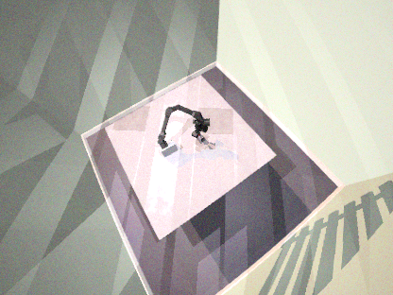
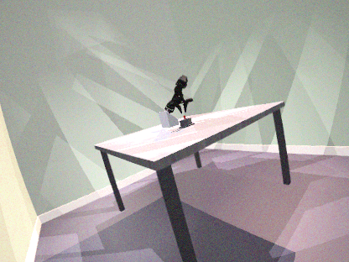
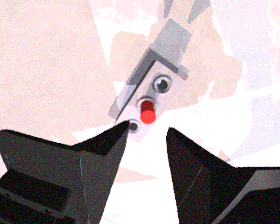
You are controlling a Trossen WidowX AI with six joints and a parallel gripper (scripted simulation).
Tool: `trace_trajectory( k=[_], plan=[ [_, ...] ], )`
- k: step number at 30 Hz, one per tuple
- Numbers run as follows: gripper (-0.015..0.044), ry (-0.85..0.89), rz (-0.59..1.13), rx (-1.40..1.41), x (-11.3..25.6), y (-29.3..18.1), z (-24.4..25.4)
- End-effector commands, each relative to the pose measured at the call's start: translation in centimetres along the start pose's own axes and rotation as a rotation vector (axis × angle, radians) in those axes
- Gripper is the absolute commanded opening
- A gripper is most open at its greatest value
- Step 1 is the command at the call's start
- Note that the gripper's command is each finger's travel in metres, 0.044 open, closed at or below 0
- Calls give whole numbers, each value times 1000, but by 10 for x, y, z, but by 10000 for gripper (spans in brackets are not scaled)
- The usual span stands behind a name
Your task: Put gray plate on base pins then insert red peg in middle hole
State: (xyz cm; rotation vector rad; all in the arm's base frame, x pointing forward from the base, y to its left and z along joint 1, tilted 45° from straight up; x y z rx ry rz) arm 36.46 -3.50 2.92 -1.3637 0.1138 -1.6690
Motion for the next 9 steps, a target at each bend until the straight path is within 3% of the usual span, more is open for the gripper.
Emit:
trace_trajectory(
  k=[1, 9],
  plan=[
    [150, -2, -4, 6, 4, 0, 0],
    [150, -2, -4, 6, 9, -2, 0]
  ],
)
Point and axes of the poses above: the point midway between the two fingers, 35 mm back from their tips, its own x axis back along the fingers, its own z axis across the jaws, y = z × x, the point moved 4 cm from there along x, back along the fingers, and after that the axes turned 1 degree about -x, right-handed, at the moved point
